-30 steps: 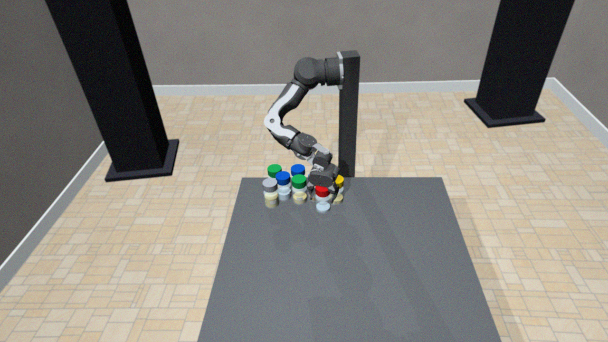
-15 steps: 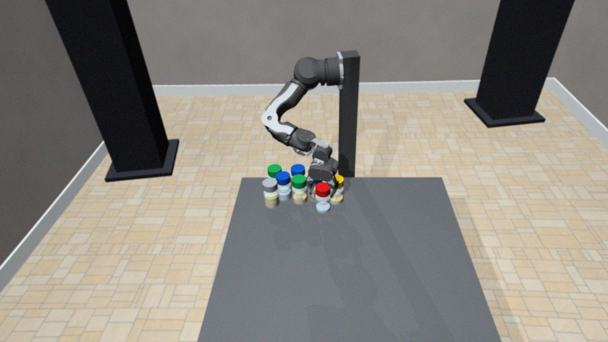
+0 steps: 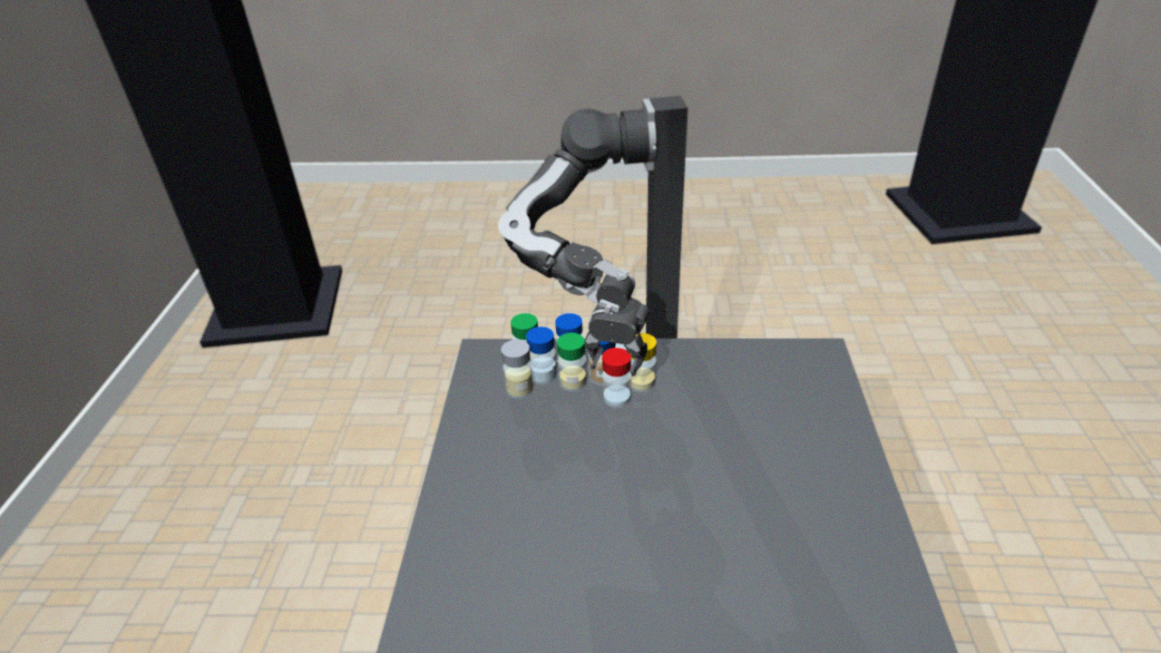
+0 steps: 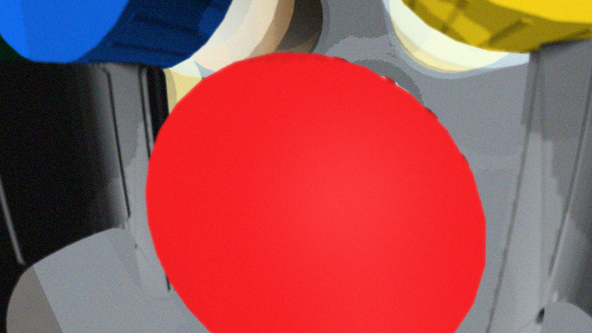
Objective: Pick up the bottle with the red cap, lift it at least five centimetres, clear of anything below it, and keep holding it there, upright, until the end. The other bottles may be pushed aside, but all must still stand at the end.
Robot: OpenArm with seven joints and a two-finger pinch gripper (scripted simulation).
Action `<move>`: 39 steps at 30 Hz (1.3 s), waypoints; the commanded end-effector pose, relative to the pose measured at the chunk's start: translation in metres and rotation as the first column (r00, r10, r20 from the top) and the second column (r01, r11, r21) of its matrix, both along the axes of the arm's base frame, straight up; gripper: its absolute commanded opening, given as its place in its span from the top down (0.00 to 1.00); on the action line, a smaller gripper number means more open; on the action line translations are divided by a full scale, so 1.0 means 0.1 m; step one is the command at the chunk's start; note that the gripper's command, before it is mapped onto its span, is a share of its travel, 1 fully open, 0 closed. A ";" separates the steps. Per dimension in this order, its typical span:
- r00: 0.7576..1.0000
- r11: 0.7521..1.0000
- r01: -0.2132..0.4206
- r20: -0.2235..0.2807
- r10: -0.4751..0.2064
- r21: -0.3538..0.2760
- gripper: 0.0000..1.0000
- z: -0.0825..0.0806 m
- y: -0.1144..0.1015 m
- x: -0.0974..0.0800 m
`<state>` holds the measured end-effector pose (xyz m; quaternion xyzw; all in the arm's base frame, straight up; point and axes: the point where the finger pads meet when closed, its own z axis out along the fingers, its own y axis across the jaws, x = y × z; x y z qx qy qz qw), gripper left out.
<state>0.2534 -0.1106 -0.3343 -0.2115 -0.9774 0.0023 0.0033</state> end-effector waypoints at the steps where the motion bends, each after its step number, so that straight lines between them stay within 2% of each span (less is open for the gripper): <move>1: 1.000 1.000 0.005 -0.002 -0.005 0.000 0.55 0.01 0.00 0.00; 5: 1.000 1.000 0.005 -0.002 -0.005 0.000 0.55 0.01 0.00 0.00; 6: 1.000 1.000 0.001 0.003 -0.001 0.001 1.00 0.01 0.00 0.01; 39: 1.000 1.000 0.001 0.003 -0.001 0.002 1.00 0.01 0.00 0.01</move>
